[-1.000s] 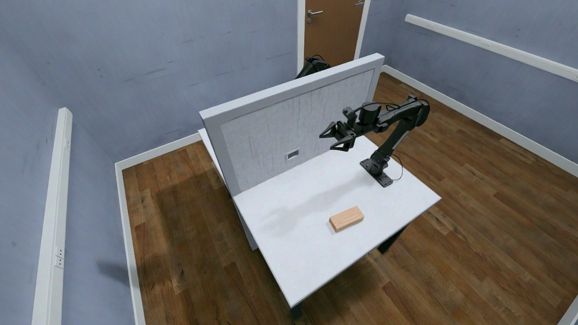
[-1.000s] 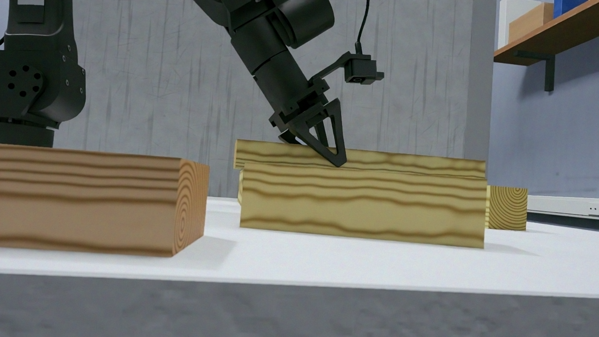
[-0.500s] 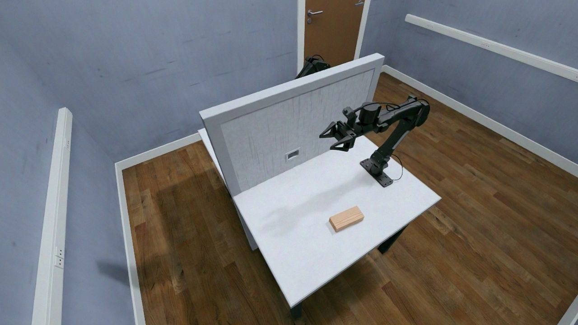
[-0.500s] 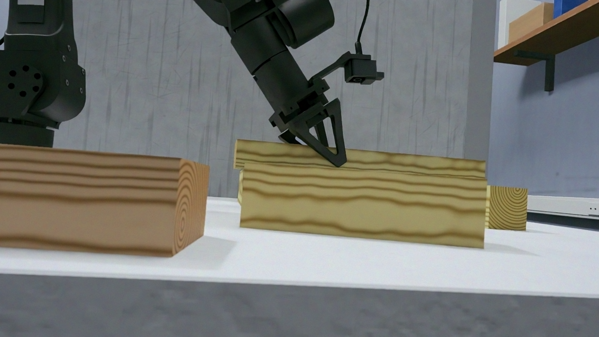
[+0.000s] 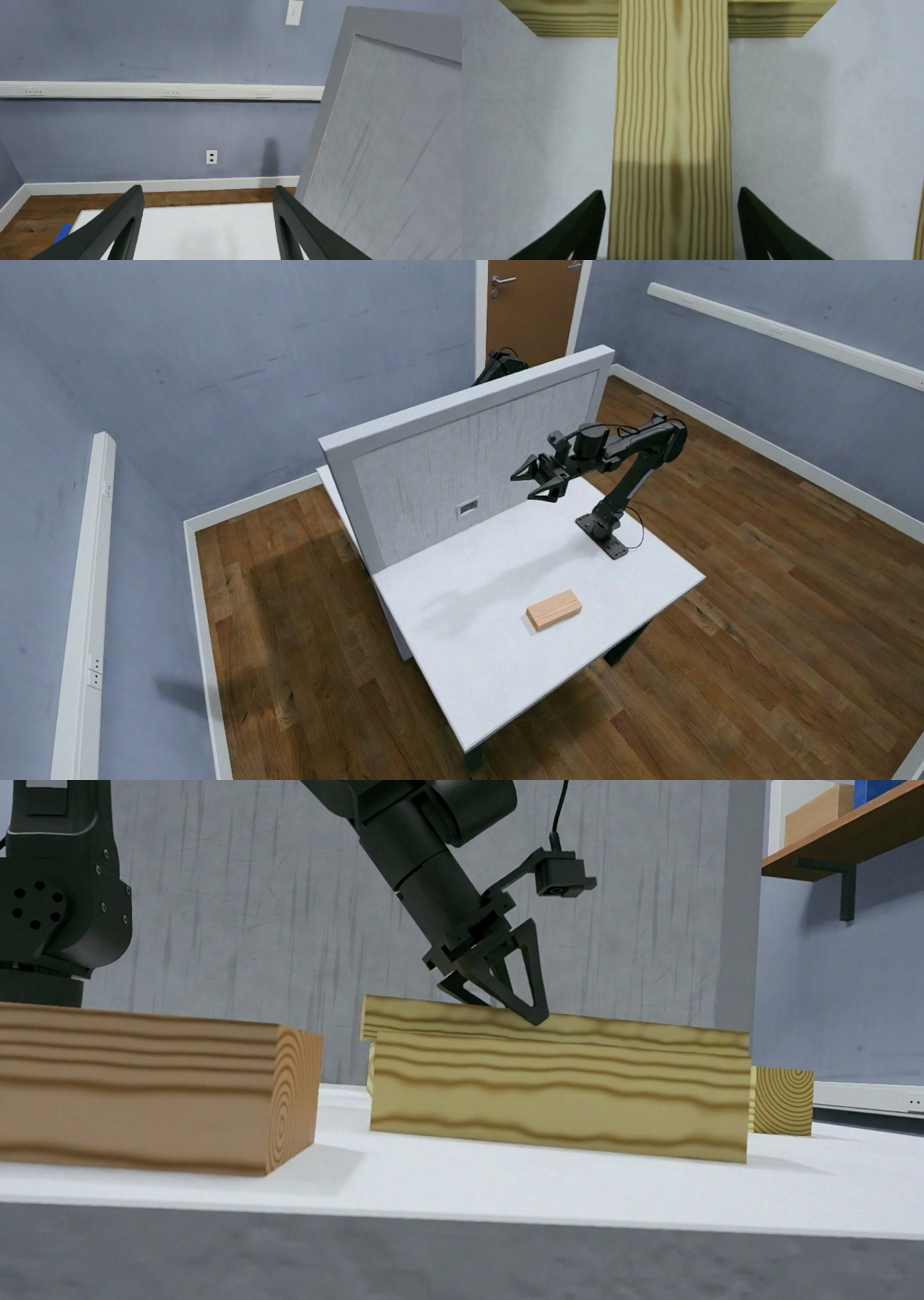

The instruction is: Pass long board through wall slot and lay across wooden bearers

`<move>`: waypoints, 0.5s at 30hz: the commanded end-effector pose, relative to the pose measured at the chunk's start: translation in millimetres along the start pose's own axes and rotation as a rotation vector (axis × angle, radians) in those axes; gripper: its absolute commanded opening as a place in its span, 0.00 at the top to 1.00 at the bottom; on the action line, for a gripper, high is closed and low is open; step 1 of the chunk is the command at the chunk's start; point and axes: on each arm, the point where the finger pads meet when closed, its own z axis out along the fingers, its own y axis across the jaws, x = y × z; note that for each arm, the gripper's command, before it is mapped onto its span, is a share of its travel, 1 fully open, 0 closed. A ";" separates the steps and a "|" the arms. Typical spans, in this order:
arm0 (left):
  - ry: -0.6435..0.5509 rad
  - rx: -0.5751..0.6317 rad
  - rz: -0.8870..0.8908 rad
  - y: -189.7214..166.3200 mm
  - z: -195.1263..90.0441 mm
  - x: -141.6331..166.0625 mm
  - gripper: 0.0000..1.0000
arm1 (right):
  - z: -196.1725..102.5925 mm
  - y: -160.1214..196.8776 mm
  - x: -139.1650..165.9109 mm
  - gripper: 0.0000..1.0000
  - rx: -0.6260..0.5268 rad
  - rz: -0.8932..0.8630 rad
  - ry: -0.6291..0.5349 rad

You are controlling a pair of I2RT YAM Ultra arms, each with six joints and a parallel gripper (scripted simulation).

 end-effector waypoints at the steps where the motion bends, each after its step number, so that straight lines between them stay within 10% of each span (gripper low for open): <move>1: -0.035 -0.001 -0.007 2.3 -4.9 -17.6 0.27 | -2.5 -1.2 -26.0 0.28 -0.003 -0.002 -0.078; 15: -0.035 -0.001 -0.007 2.3 -4.9 -17.6 0.27 | -14.4 -0.6 -22.8 0.28 -0.004 -0.001 -0.049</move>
